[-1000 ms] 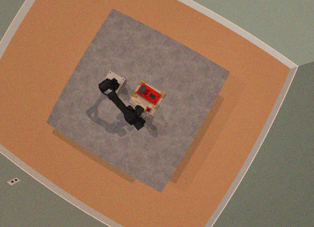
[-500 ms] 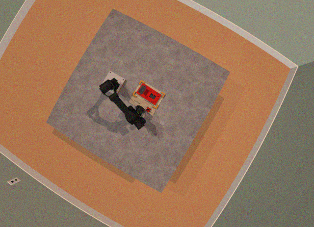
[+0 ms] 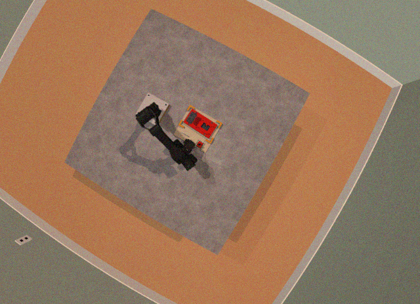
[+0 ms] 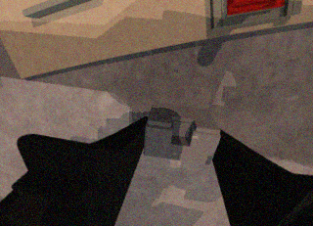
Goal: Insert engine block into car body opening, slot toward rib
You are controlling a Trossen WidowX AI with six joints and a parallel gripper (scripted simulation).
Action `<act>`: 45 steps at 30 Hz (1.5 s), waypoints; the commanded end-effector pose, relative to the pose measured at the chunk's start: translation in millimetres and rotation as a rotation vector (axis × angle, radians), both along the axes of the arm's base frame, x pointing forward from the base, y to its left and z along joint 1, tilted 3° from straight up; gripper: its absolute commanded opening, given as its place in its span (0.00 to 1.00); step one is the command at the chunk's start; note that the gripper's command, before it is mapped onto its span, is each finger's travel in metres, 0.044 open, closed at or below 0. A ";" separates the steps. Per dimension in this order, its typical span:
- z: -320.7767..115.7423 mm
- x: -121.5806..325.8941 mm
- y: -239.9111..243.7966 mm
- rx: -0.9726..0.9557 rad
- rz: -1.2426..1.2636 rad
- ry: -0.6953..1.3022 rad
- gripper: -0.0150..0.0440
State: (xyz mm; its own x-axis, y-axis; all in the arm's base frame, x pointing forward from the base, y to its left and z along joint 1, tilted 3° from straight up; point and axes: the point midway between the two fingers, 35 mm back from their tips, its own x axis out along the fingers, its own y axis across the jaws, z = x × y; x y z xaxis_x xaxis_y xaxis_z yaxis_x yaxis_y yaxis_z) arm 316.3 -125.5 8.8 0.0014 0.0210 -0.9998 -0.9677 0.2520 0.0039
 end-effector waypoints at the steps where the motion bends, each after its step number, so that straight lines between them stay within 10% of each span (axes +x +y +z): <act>1: -10.1 -0.7 1.1 0.004 0.001 0.001 0.25; 11: -12.6 -0.7 1.2 0.004 0.001 0.001 0.25; 28: -6.1 1.2 -0.3 -0.003 0.001 -0.009 1.00; 45: 37.7 1.5 -1.7 0.004 0.001 0.001 1.00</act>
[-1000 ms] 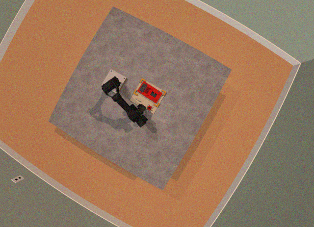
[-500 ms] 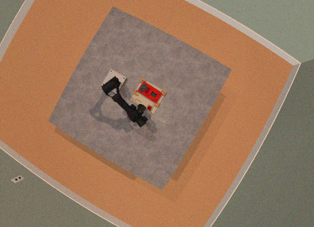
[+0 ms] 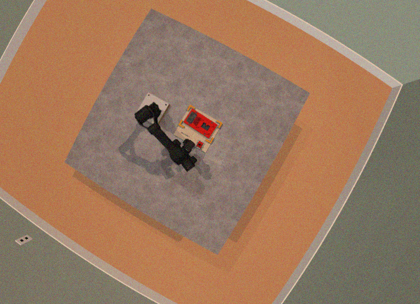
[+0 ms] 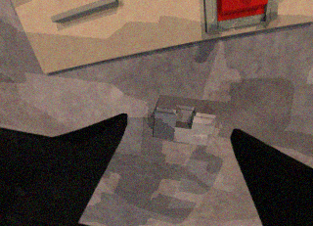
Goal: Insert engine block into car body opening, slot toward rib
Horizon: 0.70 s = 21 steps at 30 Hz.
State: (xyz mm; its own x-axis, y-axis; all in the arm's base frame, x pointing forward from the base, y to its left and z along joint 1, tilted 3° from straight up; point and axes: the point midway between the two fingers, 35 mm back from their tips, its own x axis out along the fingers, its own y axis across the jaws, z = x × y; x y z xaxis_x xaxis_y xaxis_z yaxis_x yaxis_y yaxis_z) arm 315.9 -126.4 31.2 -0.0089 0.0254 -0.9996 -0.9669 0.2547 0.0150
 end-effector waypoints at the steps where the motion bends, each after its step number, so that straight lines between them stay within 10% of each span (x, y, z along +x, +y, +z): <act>1: 16.1 2.0 -0.7 -0.001 0.004 -0.010 1.00; 21: 29.9 1.4 -1.4 -0.001 0.003 -0.009 1.00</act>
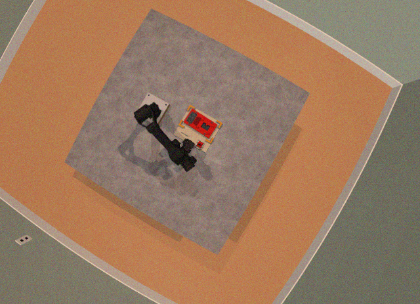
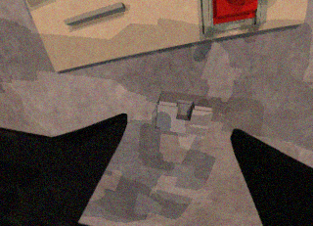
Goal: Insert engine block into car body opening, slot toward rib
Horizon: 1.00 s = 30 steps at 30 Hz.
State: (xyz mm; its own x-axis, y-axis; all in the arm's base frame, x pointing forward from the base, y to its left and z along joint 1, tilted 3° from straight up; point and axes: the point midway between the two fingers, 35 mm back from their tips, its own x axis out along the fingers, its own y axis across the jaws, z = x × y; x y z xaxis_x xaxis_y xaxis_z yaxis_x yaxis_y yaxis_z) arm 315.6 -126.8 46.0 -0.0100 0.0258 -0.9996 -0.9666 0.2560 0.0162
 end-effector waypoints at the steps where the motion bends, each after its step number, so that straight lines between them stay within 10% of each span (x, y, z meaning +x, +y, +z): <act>1: 17.7 1.6 -1.1 -0.001 0.005 -0.011 1.00; 30: -21.1 3.7 -1.2 -0.001 0.005 -0.011 1.00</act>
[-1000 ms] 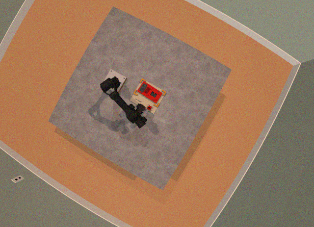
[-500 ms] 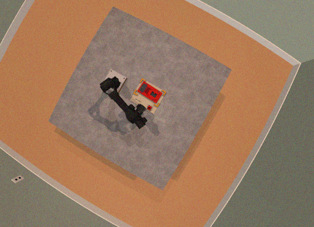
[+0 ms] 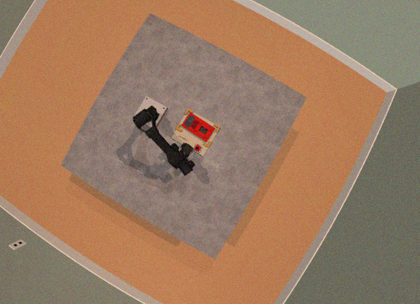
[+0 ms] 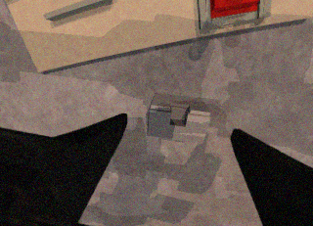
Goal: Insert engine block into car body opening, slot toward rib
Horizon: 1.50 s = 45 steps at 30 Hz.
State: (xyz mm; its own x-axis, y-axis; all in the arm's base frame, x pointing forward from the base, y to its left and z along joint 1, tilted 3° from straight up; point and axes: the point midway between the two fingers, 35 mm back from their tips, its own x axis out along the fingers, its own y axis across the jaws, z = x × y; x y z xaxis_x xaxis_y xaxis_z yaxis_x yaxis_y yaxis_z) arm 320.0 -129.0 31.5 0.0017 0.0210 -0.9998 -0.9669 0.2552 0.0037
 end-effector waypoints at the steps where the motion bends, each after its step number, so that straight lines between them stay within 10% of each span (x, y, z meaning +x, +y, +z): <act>1: -8.2 -0.7 1.0 0.004 0.004 0.001 1.00; 11: -21.9 -1.3 1.6 0.004 0.004 0.001 1.00; 32: -11.7 0.8 0.5 0.003 0.004 0.001 0.26; 45: 28.2 5.3 -2.4 0.003 0.004 0.000 0.25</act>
